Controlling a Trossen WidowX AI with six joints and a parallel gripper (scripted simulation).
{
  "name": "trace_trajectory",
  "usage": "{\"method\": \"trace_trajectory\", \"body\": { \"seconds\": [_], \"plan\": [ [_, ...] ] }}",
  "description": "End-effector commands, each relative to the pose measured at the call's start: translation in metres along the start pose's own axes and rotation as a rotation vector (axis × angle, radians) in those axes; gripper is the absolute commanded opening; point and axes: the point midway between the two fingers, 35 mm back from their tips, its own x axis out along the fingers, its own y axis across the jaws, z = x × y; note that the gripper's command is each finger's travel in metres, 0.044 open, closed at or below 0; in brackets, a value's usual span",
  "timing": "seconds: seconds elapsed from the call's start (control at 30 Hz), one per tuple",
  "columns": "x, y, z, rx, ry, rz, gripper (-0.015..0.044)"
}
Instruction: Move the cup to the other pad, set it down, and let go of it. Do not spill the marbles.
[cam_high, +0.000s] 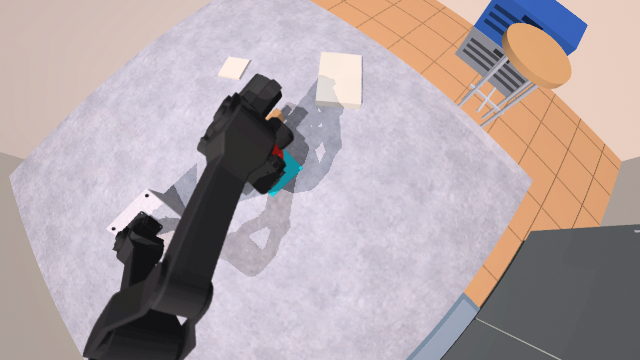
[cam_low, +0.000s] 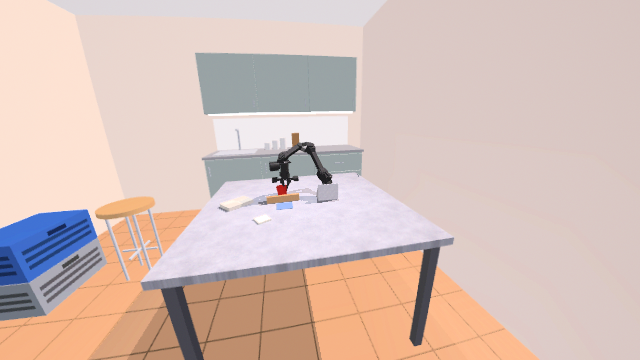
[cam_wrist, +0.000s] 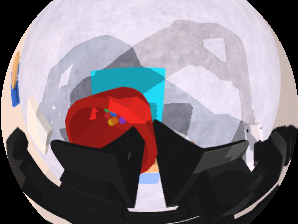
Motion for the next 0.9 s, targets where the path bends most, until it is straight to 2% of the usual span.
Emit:
{"method": "trace_trajectory", "body": {
  "seconds": [0.0, 0.53, 0.7, 0.87],
  "plan": [
    [0.0053, -0.0009, 0.0006, -0.006, -0.004, 0.0, 0.0],
    [0.0066, -0.0006, 0.0004, 0.0, -0.001, 0.0, 0.0],
    [0.0066, -0.0006, 0.0004, 0.0, -0.001, 0.0, 0.0128],
    [0.0064, -0.0005, 0.0004, 0.0, -0.001, 0.0, 0.0128]
  ]
}}
